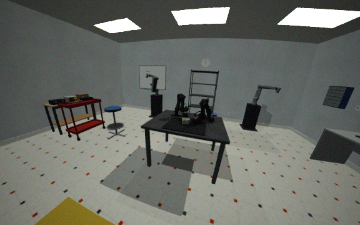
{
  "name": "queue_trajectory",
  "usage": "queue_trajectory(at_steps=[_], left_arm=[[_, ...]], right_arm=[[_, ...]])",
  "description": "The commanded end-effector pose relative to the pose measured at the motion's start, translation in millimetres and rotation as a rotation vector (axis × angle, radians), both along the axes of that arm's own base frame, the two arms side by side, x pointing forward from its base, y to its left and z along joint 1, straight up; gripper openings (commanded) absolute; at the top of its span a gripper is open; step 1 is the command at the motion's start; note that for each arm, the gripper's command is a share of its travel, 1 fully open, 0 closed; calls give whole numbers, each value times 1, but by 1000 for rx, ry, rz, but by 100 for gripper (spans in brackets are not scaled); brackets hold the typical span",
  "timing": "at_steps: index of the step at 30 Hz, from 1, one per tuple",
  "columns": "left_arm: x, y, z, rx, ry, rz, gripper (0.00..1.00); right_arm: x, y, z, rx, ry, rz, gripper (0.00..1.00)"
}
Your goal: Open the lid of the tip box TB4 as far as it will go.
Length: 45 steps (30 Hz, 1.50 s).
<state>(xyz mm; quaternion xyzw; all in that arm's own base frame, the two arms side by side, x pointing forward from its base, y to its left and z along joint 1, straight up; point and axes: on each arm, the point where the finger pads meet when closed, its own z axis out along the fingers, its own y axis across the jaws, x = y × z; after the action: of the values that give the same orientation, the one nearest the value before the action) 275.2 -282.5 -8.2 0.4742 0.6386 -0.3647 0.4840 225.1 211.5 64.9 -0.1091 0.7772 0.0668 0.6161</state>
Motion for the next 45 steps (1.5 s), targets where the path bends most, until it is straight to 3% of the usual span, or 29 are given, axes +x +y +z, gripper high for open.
queue_trajectory(at_steps=[1, 31, 32, 36, 45], left_arm=[[3, -2, 3, -9, -16, -3, 83], [3, -2, 3, -9, -16, -3, 83], [3, -2, 3, -9, -16, -3, 83], [3, -2, 3, -9, -16, -3, 83], [3, -2, 3, -9, -16, -3, 83]], right_arm=[[-1, -3, 4, 27, -22, -7, 43], [25, 9, 2, 52, -26, -1, 43], [25, 9, 2, 52, -26, -2, 34], [25, 9, 2, 52, -26, -2, 34], [21, 4, 3, 53, -28, -8, 21]])
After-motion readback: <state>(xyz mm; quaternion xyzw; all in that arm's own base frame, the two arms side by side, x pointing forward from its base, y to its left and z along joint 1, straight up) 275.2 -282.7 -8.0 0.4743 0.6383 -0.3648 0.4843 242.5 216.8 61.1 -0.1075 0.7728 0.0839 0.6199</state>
